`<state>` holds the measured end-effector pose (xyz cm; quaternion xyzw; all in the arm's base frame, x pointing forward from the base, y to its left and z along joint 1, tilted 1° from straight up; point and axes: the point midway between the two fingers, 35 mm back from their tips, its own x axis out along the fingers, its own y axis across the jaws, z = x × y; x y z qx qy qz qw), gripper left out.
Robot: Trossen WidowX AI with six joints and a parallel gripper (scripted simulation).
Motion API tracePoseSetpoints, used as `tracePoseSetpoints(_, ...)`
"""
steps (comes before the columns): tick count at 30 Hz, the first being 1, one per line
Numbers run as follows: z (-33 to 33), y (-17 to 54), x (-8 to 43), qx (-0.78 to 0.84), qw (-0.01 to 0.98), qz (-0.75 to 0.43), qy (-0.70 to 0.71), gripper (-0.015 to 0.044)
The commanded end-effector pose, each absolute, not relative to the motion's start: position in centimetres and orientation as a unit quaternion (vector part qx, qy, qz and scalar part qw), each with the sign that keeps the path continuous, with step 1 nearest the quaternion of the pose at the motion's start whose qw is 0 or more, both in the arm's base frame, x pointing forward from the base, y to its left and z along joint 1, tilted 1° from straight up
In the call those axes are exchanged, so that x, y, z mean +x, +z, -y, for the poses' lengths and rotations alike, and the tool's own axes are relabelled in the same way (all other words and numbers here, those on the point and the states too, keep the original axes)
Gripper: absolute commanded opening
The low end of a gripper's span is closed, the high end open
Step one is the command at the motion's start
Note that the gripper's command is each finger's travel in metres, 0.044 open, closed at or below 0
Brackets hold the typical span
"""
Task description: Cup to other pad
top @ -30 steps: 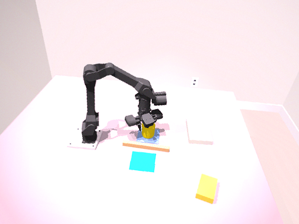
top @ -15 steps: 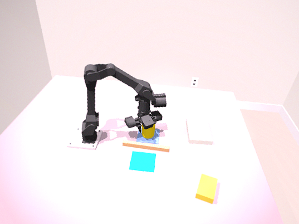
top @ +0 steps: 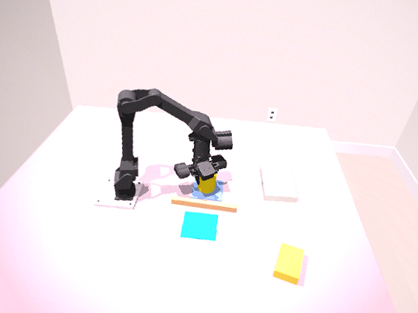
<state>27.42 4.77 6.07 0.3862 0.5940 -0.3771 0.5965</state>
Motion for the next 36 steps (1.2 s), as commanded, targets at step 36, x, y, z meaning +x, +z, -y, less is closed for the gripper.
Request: tracePoseSetpoints(36,-4.4,10.5,26.7,0.385,0.592,-0.596,-0.382,0.0000)
